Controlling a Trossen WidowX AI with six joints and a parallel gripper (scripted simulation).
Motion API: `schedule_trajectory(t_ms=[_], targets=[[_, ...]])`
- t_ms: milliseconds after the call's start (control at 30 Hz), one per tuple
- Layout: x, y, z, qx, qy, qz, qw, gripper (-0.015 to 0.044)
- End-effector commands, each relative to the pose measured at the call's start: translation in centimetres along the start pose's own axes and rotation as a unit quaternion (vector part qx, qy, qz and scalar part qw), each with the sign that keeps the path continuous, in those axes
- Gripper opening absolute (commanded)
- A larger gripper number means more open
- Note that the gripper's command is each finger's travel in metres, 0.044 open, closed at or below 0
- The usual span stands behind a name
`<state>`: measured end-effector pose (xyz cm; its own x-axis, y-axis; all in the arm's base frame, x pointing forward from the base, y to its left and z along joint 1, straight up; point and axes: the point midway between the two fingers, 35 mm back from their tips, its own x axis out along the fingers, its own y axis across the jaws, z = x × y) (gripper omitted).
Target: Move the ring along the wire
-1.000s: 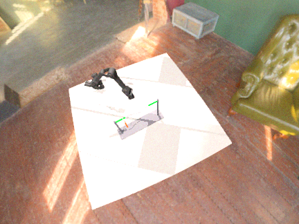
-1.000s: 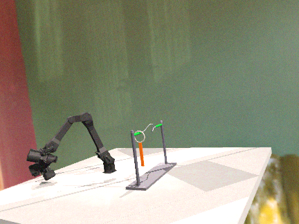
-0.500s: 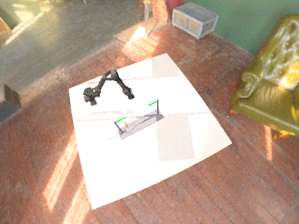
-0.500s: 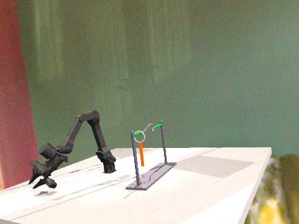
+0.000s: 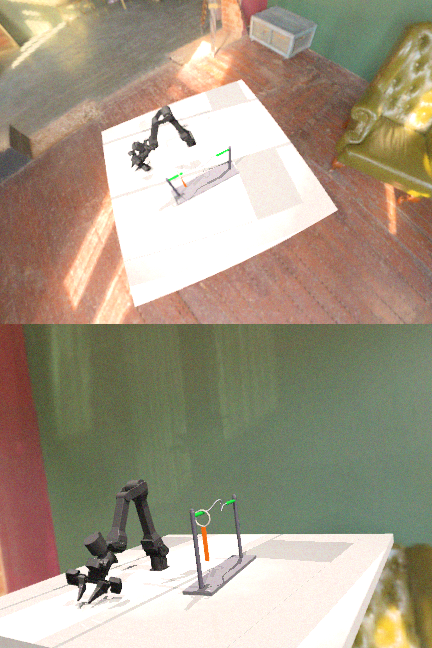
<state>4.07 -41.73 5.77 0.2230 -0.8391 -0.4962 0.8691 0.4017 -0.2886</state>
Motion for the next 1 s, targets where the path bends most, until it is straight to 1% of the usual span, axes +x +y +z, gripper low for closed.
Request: schedule_trajectory(t_ms=[0, 100, 233, 367, 600, 667, 967], targets=[[-0.9, 5.6, 0.4, -0.004, -0.061, 0.105, 0.993, 0.0160], [-2.2, 9.4, 0.7, -0.009, -0.102, 0.178, 0.979, 0.0160], [-5.4, 15.0, 0.7, -0.022, -0.162, 0.294, 0.942, 0.0160], [-9.9, 19.8, 0.2, -0.037, -0.212, 0.406, 0.888, 0.0160], [-18.1, 24.8, -1.5, -0.064, -0.265, 0.560, 0.782, 0.0160], [-19.2, 25.2, -1.8, -0.068, -0.270, 0.578, 0.767, 0.0160], [-19.0, 25.8, -1.5, -0.069, -0.271, 0.578, 0.767, 0.0160]])
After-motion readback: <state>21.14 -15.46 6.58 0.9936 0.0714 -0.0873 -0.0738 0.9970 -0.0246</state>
